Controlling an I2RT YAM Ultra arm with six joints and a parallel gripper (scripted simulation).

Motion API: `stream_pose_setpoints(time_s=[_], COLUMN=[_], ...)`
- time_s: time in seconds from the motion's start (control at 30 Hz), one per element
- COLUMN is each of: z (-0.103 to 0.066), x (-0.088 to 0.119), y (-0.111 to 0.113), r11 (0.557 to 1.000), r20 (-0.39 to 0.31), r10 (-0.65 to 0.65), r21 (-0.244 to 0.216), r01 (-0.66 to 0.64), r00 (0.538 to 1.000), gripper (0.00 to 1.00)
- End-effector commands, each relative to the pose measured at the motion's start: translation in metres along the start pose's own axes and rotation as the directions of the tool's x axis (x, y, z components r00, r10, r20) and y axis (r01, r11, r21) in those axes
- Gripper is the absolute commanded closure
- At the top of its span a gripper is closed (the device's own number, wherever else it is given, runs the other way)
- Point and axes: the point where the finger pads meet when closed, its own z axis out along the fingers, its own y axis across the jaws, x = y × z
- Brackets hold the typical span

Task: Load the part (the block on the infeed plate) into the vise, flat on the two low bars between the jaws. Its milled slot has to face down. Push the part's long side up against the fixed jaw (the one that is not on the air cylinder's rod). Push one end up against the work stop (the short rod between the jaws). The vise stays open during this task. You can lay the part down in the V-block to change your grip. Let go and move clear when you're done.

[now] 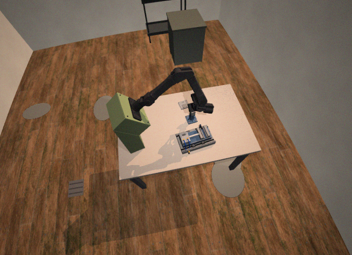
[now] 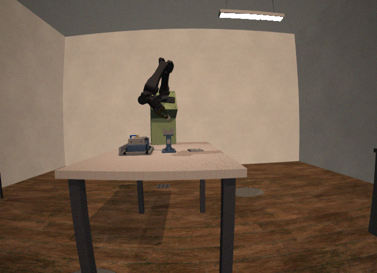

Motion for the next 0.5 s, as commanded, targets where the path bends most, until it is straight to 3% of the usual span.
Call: stream_pose_setpoints(time_s=[0.0,0.47], z=[-0.0091,-0.009], x=[-0.0097,-0.0095], y=[-0.0099,-0.0098], r11=[1.0,1.0], r20=[0.037,0.043], r10=[-0.014,-0.013], r21=[0.019,0.019], r01=[0.013,0.013], r00=[0.999,0.999], gripper=[1.0,1.0])
